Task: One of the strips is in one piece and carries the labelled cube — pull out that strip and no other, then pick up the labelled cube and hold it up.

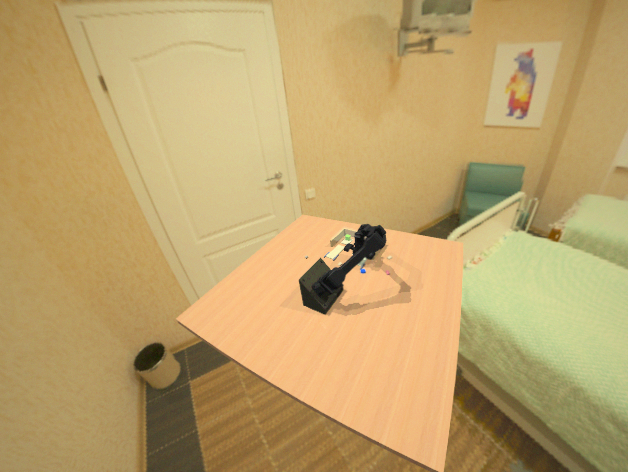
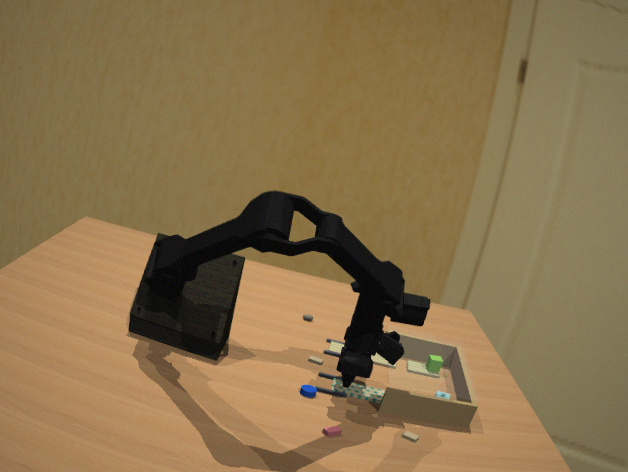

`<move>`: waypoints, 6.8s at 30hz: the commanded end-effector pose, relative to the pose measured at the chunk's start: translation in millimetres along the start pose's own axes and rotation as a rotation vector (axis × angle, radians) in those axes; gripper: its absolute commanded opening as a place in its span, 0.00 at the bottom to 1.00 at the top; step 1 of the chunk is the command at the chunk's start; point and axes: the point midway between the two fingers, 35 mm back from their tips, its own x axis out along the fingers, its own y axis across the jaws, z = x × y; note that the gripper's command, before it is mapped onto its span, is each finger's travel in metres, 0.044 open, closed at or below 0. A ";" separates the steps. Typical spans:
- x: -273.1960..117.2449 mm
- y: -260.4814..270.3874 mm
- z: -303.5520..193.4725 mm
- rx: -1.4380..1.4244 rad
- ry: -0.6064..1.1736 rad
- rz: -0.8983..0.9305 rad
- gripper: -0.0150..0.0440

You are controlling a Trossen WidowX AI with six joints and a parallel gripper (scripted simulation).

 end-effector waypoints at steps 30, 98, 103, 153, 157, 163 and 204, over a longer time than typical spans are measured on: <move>4.2 0.3 -18.0 0.001 0.001 -0.003 0.25; 6.5 -1.2 -121.1 -0.003 0.005 -0.004 0.25; 6.5 -1.4 -128.8 -0.004 0.006 -0.004 0.25; 6.5 -2.7 -183.0 -0.006 0.008 -0.004 0.25; 6.5 -2.7 -183.0 -0.006 0.008 -0.004 0.25; 6.5 -2.7 -183.0 -0.006 0.008 -0.004 0.25; -39.6 -0.6 -152.8 0.122 0.007 -0.002 0.43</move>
